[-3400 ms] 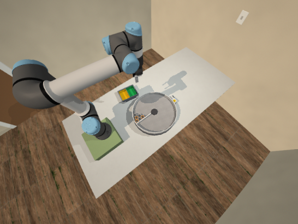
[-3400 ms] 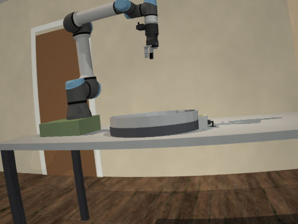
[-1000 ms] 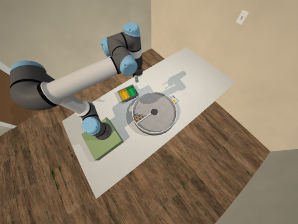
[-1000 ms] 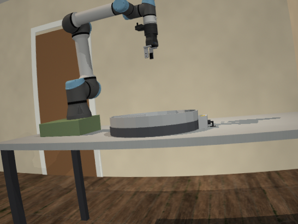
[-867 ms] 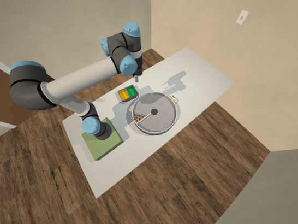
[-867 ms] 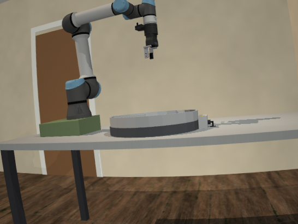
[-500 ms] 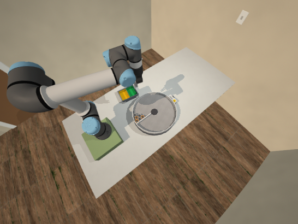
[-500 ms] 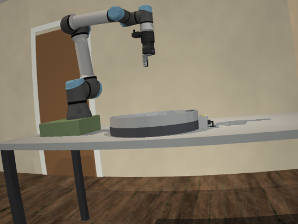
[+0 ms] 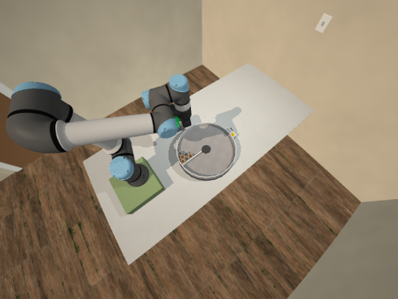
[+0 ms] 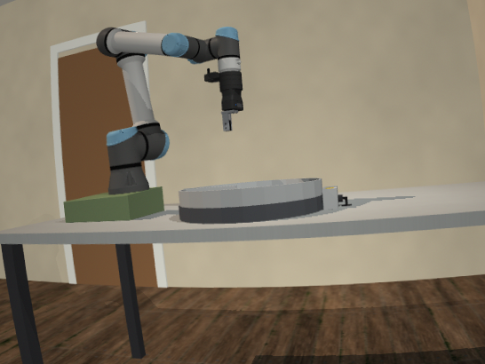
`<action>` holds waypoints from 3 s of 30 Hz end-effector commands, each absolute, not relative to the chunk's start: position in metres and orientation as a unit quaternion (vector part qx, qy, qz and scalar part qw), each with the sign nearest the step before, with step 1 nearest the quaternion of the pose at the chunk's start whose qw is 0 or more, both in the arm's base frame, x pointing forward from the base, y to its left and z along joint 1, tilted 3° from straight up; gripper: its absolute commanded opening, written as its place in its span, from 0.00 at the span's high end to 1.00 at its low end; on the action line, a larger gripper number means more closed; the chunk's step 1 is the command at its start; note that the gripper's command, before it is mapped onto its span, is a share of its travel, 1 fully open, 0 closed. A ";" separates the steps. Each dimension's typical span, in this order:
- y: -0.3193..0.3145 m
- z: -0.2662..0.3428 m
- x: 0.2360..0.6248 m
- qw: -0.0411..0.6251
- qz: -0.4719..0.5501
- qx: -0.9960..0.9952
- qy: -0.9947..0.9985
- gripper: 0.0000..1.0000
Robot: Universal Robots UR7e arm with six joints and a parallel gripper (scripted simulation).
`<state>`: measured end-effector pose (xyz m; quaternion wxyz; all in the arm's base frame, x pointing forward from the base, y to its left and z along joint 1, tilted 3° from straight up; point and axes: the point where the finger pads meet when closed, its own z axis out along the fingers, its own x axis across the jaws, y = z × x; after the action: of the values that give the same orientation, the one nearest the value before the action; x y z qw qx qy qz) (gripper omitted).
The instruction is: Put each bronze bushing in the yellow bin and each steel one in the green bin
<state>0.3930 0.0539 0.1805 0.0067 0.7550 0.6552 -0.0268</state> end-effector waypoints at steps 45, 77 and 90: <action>-0.019 0.054 0.350 0.009 -0.023 0.755 0.656 0.58; -0.019 0.054 0.350 0.009 -0.023 0.755 0.656 0.60; -0.019 0.054 0.350 0.009 -0.023 0.755 0.656 0.60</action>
<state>0.3497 -0.0184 0.0540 0.0084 0.7547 0.6556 -0.0232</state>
